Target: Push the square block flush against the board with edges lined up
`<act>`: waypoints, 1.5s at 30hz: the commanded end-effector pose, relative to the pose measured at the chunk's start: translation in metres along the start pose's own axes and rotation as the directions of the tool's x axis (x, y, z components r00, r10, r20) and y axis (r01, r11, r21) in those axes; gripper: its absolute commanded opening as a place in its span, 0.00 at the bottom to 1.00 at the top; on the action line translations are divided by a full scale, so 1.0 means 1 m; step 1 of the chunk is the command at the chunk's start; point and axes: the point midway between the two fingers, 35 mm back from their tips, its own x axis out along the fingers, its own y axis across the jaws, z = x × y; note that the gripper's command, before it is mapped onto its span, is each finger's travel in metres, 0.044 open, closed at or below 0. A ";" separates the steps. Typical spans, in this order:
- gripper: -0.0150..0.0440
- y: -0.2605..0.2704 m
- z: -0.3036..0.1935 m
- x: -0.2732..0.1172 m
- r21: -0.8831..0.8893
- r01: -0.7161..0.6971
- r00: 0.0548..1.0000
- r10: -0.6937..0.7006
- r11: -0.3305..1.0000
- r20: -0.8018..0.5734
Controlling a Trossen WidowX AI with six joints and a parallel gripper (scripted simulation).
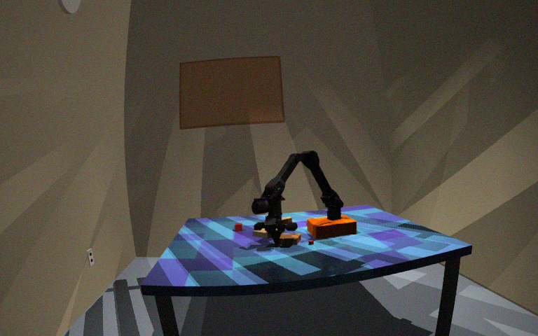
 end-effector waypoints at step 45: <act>0.25 -0.001 -0.050 0.002 -0.004 -0.008 1.000 0.008 1.000 -0.008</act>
